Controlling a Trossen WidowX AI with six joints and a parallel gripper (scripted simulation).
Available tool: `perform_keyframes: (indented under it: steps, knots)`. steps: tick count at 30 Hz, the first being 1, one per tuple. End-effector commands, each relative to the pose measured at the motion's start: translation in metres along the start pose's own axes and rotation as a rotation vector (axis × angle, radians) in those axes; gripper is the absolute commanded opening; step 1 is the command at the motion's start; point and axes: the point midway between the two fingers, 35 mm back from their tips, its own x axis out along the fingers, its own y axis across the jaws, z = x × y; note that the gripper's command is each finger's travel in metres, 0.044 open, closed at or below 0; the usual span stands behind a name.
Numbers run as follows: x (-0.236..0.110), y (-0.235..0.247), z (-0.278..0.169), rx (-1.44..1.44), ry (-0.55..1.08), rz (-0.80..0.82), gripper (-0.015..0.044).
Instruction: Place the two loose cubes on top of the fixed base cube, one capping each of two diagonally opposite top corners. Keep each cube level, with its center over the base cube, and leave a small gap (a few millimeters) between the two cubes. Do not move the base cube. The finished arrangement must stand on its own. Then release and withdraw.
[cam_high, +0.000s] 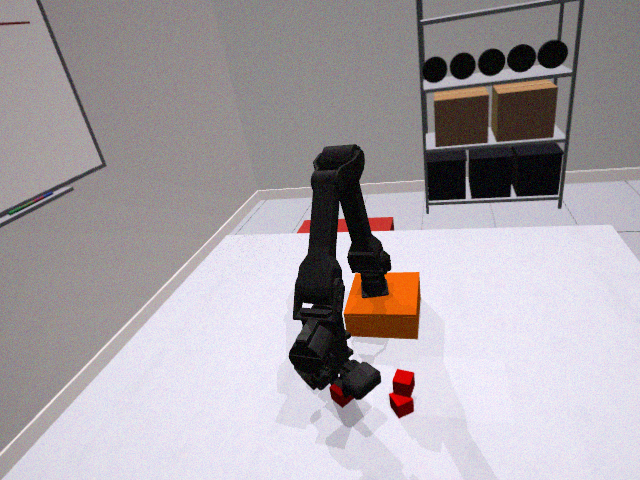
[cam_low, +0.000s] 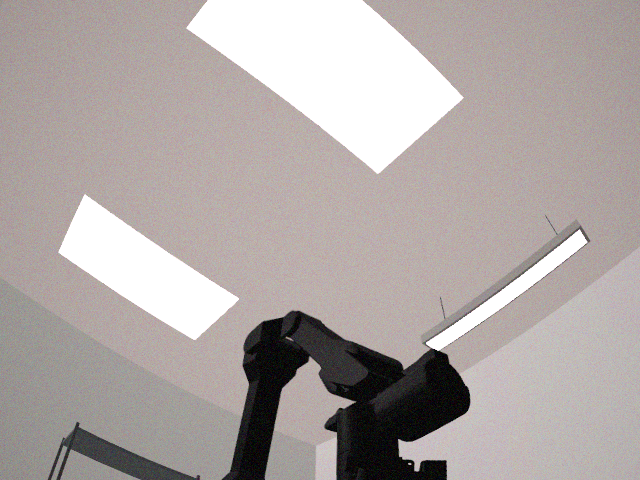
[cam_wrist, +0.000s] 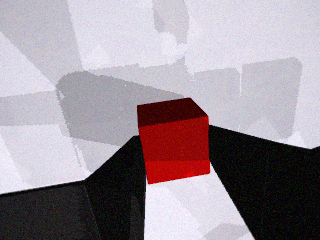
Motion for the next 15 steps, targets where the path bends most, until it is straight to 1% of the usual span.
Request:
perform_keyframes:
  steps: [1, 15]
  knots:
    - [-0.015, 0.004, 0.005, -0.003, -0.014, 0.01, 0.0105]
    - [-0.059, 0.005, 0.007, -0.003, -0.014, 0.01, 0.0105]
